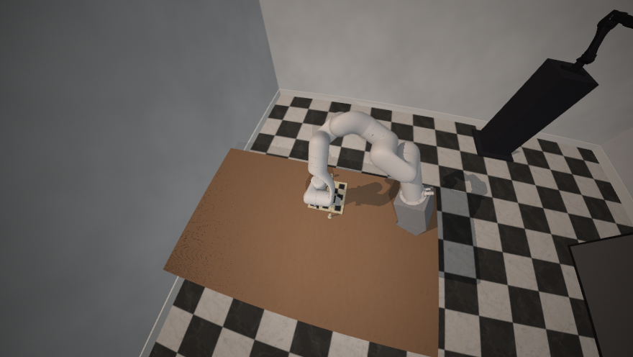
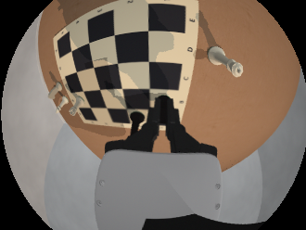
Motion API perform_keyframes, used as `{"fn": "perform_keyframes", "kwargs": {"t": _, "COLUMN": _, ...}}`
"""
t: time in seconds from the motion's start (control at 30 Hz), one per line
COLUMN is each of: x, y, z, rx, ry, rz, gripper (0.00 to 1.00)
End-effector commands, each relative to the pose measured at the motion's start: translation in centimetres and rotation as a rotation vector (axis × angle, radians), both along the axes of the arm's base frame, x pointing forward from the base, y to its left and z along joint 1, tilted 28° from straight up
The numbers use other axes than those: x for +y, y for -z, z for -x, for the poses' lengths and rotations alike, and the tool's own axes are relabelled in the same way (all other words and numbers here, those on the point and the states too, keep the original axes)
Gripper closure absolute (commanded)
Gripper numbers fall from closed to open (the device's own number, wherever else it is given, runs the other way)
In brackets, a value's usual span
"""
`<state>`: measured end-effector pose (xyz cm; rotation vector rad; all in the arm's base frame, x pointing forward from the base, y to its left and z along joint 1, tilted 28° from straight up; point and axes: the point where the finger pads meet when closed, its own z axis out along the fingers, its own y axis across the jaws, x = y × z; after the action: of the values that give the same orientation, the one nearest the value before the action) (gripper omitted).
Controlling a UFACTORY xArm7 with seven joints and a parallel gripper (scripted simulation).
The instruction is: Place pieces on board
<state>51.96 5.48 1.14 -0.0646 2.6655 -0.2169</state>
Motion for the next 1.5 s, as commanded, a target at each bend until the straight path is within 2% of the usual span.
{"fn": "perform_keyframes", "kwargs": {"t": 0.0, "x": 0.09, "y": -0.12, "z": -0.07, "rx": -0.003, "ry": -0.001, "rz": -0.001, "gripper": 1.0}}
{"fn": "perform_keyframes", "kwargs": {"t": 1.1, "x": 0.09, "y": -0.12, "z": -0.07, "rx": -0.003, "ry": -0.001, "rz": -0.001, "gripper": 1.0}}
{"fn": "perform_keyframes", "kwargs": {"t": 1.13, "x": 0.09, "y": -0.12, "z": -0.07, "rx": -0.003, "ry": -0.001, "rz": -0.001, "gripper": 0.93}}
{"fn": "perform_keyframes", "kwargs": {"t": 1.27, "x": 0.09, "y": -0.12, "z": -0.07, "rx": -0.003, "ry": -0.001, "rz": -0.001, "gripper": 0.93}}
{"fn": "perform_keyframes", "kwargs": {"t": 1.3, "x": 0.09, "y": -0.12, "z": -0.07, "rx": -0.003, "ry": -0.001, "rz": -0.001, "gripper": 0.85}}
{"fn": "perform_keyframes", "kwargs": {"t": 1.37, "x": 0.09, "y": -0.12, "z": -0.07, "rx": -0.003, "ry": -0.001, "rz": -0.001, "gripper": 0.85}}
{"fn": "perform_keyframes", "kwargs": {"t": 1.4, "x": 0.09, "y": -0.12, "z": -0.07, "rx": -0.003, "ry": -0.001, "rz": -0.001, "gripper": 0.78}}
{"fn": "perform_keyframes", "kwargs": {"t": 1.47, "x": 0.09, "y": -0.12, "z": -0.07, "rx": -0.003, "ry": -0.001, "rz": -0.001, "gripper": 0.78}}
